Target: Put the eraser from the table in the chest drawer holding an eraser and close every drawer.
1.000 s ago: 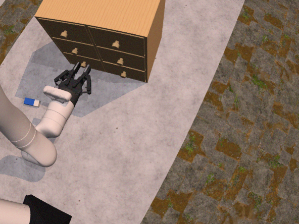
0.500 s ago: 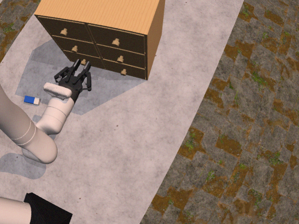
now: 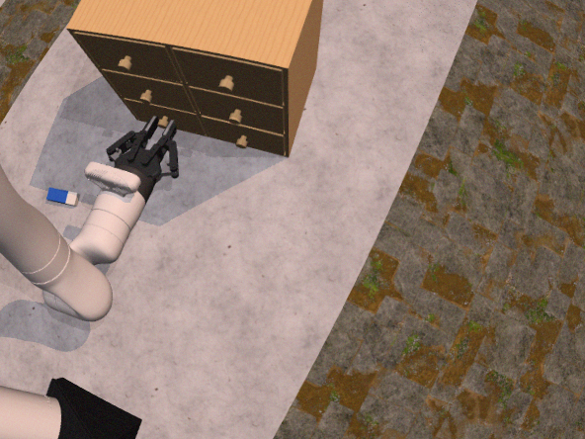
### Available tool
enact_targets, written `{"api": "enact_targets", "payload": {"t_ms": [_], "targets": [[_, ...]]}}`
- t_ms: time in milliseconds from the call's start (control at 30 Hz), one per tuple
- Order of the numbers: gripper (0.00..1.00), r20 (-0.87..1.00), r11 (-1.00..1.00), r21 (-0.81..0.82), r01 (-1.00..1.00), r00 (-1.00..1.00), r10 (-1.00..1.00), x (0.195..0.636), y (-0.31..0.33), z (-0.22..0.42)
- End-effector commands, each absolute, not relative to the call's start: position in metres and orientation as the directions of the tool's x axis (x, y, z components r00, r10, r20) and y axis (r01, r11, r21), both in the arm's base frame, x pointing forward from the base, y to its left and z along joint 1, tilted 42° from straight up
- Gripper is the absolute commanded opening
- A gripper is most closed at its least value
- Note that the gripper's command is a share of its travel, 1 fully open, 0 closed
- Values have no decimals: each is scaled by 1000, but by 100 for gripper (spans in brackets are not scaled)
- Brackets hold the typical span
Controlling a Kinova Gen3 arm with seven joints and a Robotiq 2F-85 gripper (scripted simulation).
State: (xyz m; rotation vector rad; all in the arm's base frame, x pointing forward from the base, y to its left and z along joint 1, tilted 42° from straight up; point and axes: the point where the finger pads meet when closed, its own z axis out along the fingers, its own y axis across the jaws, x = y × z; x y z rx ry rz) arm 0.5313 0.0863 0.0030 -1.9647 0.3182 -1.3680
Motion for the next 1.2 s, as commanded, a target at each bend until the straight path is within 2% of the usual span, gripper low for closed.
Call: {"api": "enact_targets", "payload": {"t_ms": [0,1167], "targets": [[13,714,-716,-674,182,410,-568,533,86,3],[13,720,-718,-669,192,405,-563,528,85,4]]}}
